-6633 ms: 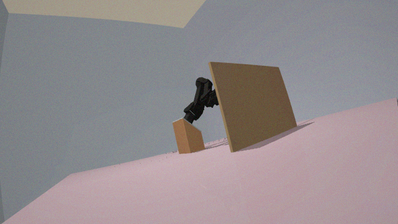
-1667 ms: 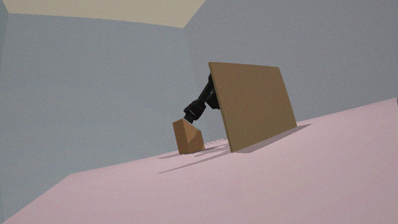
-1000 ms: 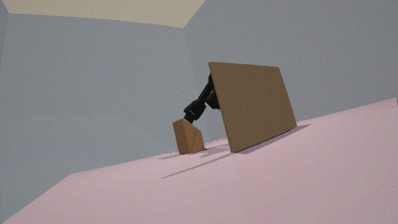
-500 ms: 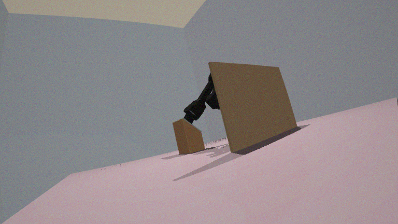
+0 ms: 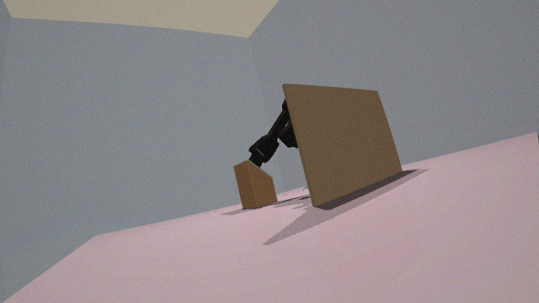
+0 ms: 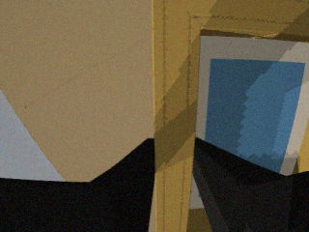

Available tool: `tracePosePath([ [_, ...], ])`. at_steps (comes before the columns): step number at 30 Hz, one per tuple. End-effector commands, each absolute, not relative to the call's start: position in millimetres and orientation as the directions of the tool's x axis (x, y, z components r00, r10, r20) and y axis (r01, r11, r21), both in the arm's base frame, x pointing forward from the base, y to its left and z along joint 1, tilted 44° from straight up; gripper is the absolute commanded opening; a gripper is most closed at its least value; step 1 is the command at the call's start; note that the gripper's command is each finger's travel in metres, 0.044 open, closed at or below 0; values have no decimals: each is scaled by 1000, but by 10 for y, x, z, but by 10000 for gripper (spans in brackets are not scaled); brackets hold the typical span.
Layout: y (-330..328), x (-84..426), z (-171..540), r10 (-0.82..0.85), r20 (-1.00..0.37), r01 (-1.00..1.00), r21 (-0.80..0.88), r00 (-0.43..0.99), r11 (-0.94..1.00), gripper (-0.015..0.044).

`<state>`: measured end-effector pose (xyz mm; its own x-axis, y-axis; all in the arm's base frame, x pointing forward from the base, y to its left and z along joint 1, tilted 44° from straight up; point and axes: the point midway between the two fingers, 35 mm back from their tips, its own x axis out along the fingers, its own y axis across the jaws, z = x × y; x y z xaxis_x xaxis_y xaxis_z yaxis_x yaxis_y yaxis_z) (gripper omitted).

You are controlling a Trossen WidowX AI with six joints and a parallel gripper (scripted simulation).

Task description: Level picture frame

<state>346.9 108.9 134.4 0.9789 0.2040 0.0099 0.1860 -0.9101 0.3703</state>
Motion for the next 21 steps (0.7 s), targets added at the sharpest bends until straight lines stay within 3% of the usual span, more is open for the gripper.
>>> tracePosePath([
  [1,1075,3472,1357,197,14,178,366,980,-913,0],
  [21,1067,3474,1383,197,14,178,366,980,-913,0],
])
